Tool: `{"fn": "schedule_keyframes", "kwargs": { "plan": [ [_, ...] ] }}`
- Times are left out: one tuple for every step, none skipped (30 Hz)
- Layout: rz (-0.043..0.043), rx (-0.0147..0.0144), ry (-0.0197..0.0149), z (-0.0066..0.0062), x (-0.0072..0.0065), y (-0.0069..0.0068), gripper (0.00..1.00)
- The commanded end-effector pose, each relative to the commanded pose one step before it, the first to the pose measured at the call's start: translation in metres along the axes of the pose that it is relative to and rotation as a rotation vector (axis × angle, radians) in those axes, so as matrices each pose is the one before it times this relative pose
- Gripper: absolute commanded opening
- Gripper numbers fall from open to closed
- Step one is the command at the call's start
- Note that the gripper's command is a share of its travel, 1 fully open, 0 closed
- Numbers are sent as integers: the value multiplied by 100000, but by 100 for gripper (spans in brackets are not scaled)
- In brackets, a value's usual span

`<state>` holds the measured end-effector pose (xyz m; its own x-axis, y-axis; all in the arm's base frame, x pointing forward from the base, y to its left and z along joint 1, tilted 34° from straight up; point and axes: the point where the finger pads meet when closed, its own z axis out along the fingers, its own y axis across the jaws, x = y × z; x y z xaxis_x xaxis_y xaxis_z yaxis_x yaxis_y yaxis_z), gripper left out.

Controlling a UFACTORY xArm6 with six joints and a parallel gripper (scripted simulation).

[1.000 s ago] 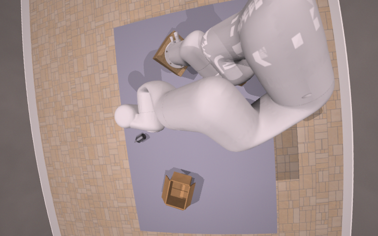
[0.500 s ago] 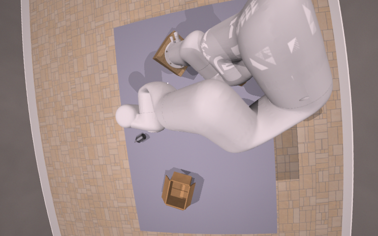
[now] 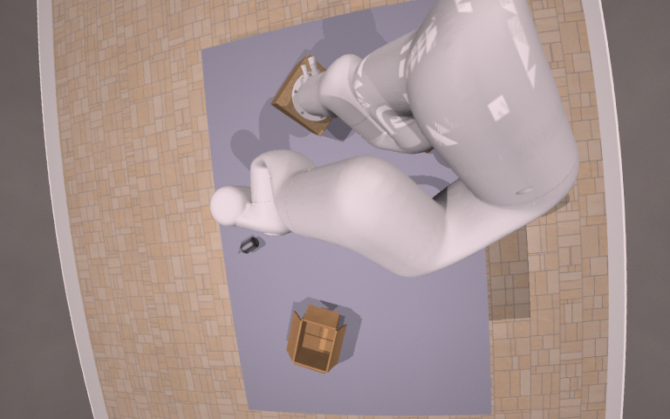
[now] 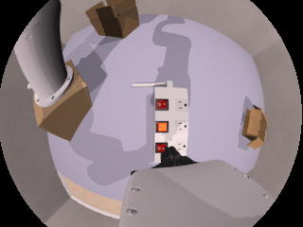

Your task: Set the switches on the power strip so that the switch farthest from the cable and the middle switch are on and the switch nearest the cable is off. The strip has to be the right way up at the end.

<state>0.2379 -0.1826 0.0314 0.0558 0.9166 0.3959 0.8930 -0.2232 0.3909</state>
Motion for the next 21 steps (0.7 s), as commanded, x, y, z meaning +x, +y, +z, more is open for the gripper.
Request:
{"fn": "schedule_keyframes", "kwargs": {
  "plan": [
    [-98,-209,-222,573,-92,102,0],
    [0,-1,1,132,-1,1,0],
    [1,3,-2,130,0,-1,0],
    [1,2,-1,127,0,0,0],
    [-1,-4,2,122,-1,2,0],
    [0,0,0,0,0,0,0],
    [0,0,0,0,0,0,0],
    [0,-1,0,119,0,1,0],
    [1,3,-2,115,0,-1,0],
    [1,3,-2,110,0,-1,0],
    [-1,-4,2,104,0,2,0],
    [0,-2,1,99,0,1,0],
    [0,1,0,93,0,0,0],
    [1,2,-1,88,0,-1,0],
    [1,4,-2,82,0,-1,0],
    [-1,-3,2,74,0,2,0],
    [-1,-2,1,68,0,1,0],
    [0,-1,1,61,0,1,0],
    [0,0,0,55,0,0,0],
    [0,0,0,49,0,0,0],
    [0,1,0,42,0,0,0]
  ]
}}
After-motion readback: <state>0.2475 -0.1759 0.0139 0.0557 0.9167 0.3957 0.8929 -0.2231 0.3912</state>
